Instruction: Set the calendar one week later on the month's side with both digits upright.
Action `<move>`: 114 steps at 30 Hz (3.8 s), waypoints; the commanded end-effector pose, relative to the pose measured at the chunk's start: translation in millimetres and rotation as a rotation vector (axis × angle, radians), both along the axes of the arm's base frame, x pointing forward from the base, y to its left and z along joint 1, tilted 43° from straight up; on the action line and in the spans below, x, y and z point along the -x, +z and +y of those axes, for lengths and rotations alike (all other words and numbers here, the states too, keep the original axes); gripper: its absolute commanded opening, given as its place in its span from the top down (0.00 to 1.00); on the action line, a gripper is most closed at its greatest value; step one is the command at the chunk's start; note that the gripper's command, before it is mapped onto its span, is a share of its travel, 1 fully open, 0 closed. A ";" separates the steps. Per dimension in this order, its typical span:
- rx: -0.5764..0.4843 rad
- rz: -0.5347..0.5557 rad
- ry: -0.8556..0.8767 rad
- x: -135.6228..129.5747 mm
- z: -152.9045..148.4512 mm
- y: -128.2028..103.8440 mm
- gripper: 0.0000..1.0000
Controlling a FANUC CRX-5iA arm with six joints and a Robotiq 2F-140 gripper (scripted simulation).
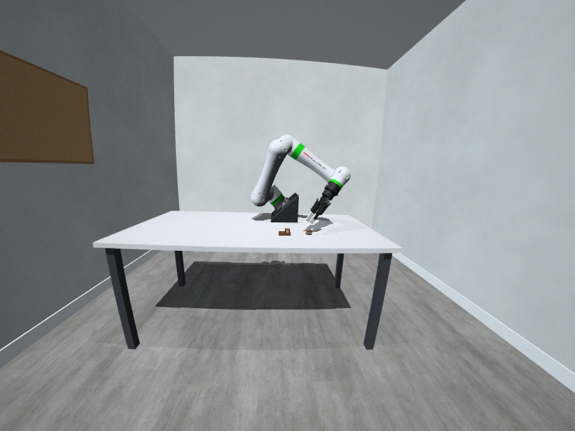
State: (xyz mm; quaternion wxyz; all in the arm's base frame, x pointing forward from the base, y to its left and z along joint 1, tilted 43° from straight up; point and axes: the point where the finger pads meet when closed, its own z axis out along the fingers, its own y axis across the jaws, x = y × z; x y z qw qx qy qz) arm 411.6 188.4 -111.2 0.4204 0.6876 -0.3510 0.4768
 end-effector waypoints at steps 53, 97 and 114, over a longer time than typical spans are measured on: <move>0.110 -0.052 0.029 -2.2 -24.6 -33.3 0.72; 0.110 -0.052 0.029 -5.4 -45.7 -56.4 0.72; 0.110 -0.052 0.029 -5.4 -45.7 -56.4 0.72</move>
